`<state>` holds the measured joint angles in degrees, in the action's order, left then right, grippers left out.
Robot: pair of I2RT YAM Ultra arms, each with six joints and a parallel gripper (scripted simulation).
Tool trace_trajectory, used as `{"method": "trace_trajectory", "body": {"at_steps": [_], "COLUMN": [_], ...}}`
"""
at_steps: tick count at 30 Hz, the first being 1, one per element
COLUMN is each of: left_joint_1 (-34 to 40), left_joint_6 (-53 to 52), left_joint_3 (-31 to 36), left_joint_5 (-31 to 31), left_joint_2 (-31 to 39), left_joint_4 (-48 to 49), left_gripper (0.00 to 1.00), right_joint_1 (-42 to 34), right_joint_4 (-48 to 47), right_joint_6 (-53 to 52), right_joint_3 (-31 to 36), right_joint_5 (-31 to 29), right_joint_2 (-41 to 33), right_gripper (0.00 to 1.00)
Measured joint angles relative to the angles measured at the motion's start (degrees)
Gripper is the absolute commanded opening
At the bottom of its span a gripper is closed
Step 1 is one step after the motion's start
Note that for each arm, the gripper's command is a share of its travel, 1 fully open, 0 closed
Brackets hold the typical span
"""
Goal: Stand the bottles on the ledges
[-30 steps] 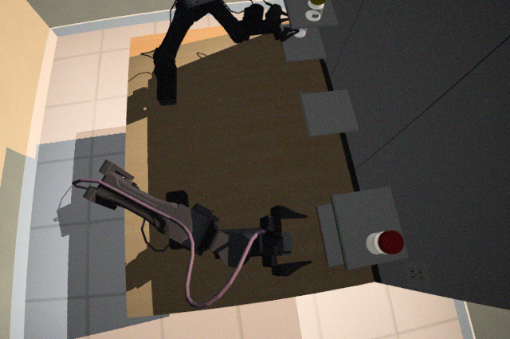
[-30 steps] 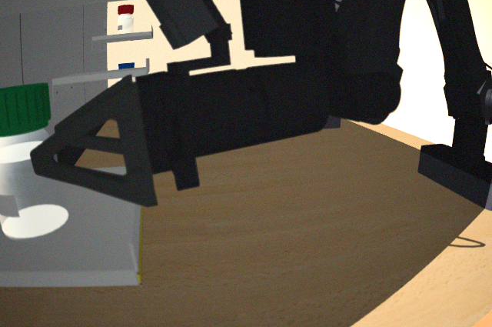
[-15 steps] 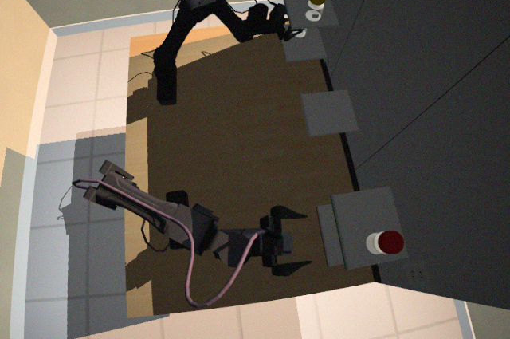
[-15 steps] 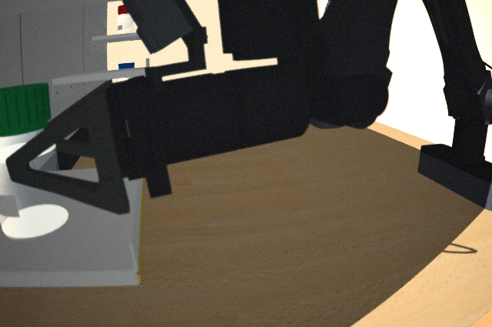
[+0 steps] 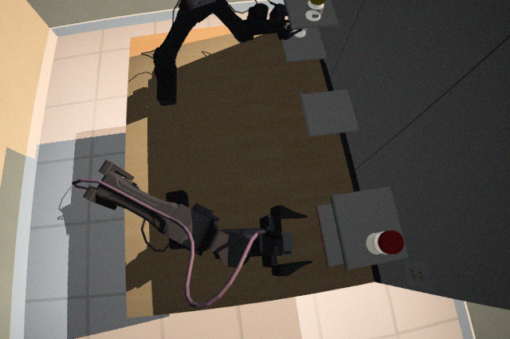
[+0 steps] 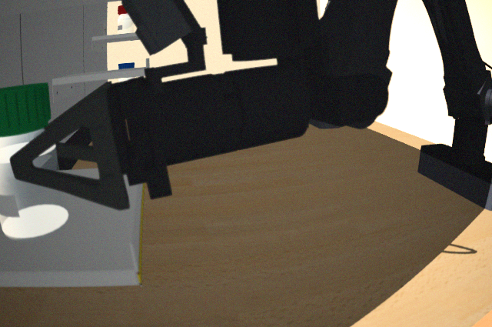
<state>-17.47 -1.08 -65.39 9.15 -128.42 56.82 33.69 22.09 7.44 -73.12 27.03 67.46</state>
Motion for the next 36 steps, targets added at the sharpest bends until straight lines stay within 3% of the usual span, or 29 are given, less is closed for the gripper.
{"method": "trace_trajectory", "body": {"at_steps": [12,17,18,19,20,36], "left_joint_1": [0.02,0.02,0.02,0.02,0.02,-0.13], "left_joint_6": [0.02,0.02,0.02,0.02,0.02,0.04], "left_joint_3": [0.00,0.00,0.00,0.00,0.00,0.81], "left_joint_5": [0.26,0.26,0.26,0.26,0.26,-0.04], "left_joint_2": [0.00,0.00,0.00,0.00,0.00,0.46], "left_joint_4": [0.02,0.02,0.02,0.02,0.02,0.31], "left_gripper": [0.47,0.47,0.35,0.47,0.50,0.50], "right_joint_1": [0.00,0.00,0.00,0.00,0.00,0.00], "right_joint_4": [0.00,0.00,0.00,0.00,0.00,0.00], "right_joint_6": [0.00,0.00,0.00,0.00,0.00,0.00], "right_joint_3": [0.00,0.00,0.00,0.00,0.00,0.00], "right_joint_5": [0.00,0.00,0.00,0.00,0.00,0.00], "right_joint_2": [0.00,0.00,0.00,0.00,0.00,0.00], "right_gripper": [1.00,1.00,1.00,1.00,1.00,1.00]}}
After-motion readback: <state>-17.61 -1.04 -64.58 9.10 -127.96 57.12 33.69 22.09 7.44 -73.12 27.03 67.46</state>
